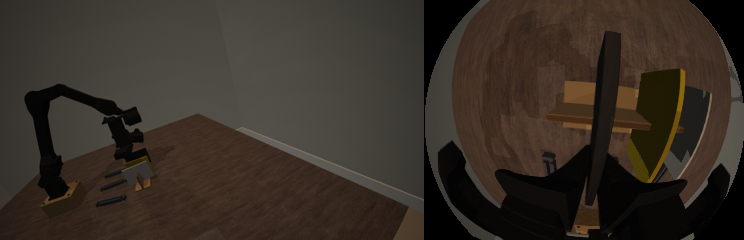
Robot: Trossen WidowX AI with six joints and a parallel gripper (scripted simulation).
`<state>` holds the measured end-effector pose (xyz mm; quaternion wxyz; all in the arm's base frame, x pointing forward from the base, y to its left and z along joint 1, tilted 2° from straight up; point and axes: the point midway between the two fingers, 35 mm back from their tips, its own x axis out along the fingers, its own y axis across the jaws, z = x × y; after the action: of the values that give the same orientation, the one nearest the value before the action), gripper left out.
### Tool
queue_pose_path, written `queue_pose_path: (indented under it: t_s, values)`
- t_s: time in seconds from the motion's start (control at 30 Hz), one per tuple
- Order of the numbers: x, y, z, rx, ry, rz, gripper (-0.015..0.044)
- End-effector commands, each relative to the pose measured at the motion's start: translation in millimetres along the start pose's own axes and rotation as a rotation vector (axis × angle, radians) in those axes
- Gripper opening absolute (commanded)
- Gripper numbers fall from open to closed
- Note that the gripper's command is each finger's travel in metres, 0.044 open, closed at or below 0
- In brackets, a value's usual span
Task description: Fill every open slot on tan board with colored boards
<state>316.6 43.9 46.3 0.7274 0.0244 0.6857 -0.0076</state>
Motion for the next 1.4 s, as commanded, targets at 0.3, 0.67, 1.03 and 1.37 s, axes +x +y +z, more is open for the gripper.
queue_pose_path:
  t_s: [0.3,0.67,1.03,1.37]
  values:
    - [6,0,0,0.003,0.001,-0.001,0.0000]
    - [12,0,0,0.003,0.001,-0.001,0.0000]
    - [14,0,0,0.003,0.001,-0.001,0.0000]
    - [14,0,0,0.003,0.001,-0.001,0.0000]
